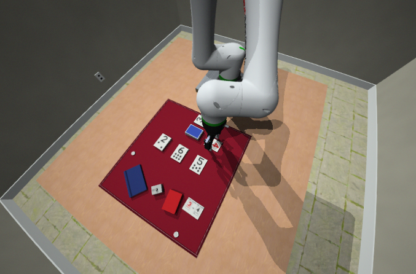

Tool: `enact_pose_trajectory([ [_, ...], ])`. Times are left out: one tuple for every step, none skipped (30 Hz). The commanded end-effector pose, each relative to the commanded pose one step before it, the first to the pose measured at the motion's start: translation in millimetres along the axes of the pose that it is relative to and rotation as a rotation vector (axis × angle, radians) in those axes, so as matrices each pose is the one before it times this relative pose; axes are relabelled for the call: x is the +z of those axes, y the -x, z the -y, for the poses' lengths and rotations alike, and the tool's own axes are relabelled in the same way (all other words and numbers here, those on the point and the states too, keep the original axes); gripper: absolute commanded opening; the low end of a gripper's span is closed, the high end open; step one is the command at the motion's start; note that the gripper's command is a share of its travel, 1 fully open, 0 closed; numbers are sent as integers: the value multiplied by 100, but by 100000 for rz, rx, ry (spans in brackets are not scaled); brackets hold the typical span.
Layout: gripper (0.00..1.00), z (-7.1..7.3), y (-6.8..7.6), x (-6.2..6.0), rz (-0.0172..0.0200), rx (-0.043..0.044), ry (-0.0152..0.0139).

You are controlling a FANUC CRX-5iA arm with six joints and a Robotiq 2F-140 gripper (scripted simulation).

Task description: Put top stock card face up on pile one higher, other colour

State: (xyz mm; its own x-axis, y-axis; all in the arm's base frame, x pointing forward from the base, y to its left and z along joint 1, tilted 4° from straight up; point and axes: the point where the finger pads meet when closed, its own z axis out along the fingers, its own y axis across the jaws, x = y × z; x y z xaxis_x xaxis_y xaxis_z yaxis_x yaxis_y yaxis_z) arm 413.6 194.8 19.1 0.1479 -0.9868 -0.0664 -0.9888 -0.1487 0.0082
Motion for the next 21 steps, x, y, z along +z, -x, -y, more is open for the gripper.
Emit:
enact_pose_trajectory([
  [50,16,5,-18,6,-29,-44],
  [50,0,0,0,0,0,0],
  [50,0,0,0,0,0,0],
  [50,0,0,1,0,0,0],
  [50,0,0,5,0,0,0],
  [50,0,0,11,0,0,0],
  [50,0,0,19,0,0,0],
  [50,0,0,26,0,0,0],
  [50,0,0,32,0,0,0],
  [50,0,0,36,0,0,0],
  [50,0,0,37,0,0,0],
  [50,0,0,0,0,0,0],
  [50,0,0,0,0,0,0],
  [50,0,0,36,0,0,0],
  [50,0,0,32,0,0,0],
  [50,0,0,26,0,0,0],
  [50,0,0,19,0,0,0],
  [50,0,0,11,0,0,0],
  [50,0,0,5,0,0,0],
  [50,0,0,1,0,0,0],
  [50,0,0,0,0,0,0],
])
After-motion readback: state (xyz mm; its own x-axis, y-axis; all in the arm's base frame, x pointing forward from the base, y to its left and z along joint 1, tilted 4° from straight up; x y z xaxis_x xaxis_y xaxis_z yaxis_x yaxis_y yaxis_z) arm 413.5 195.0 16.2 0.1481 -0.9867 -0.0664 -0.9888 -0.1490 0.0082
